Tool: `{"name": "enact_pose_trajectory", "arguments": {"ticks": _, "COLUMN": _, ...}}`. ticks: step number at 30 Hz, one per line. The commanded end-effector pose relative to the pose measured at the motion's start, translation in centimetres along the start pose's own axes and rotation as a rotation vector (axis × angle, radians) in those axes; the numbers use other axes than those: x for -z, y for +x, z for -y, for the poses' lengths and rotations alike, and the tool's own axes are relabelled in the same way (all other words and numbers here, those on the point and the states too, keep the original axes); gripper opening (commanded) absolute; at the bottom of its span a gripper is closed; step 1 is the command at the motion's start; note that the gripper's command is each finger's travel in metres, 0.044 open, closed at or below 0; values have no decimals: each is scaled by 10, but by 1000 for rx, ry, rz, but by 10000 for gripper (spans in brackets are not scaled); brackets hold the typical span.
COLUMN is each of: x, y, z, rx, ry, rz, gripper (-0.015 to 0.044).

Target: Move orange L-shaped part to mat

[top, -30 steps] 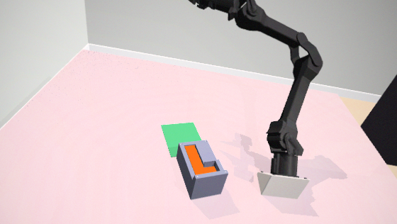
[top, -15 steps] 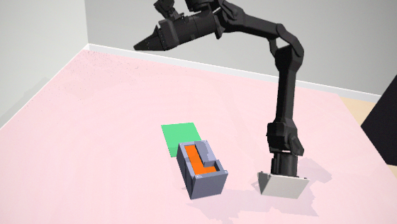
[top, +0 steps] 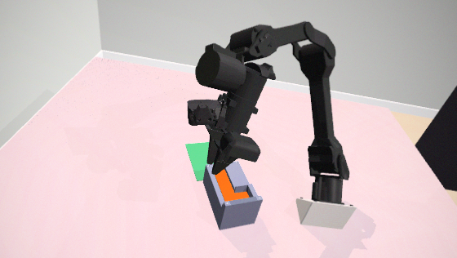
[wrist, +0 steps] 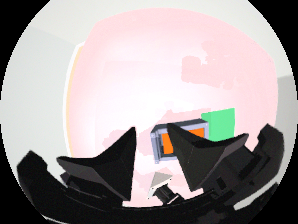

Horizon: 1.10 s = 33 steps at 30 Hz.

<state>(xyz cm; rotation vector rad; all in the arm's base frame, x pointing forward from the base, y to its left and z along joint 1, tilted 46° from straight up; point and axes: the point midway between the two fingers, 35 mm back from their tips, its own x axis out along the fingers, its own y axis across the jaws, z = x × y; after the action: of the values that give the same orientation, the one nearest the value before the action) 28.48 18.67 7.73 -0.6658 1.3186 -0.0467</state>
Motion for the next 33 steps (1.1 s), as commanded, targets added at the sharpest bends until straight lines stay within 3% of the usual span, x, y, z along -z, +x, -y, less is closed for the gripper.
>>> {"name": "enact_pose_trajectory", "arguments": {"ticks": 1, "x": 69, "y": 13, "z": -13, "rx": 230, "ry": -96, "rz": -297, "gripper": 180}}
{"name": "enact_pose_trajectory", "arguments": {"ticks": 13, "x": 75, "y": 15, "z": -13, "rx": 258, "ry": -106, "rz": -322, "gripper": 180}}
{"name": "enact_pose_trajectory", "arguments": {"ticks": 22, "x": 96, "y": 79, "z": 7, "rx": 259, "ry": -105, "rz": -321, "gripper": 180}}
{"name": "enact_pose_trajectory", "arguments": {"ticks": 33, "x": 97, "y": 82, "z": 7, "rx": 260, "ry": -105, "rz": -321, "gripper": 180}}
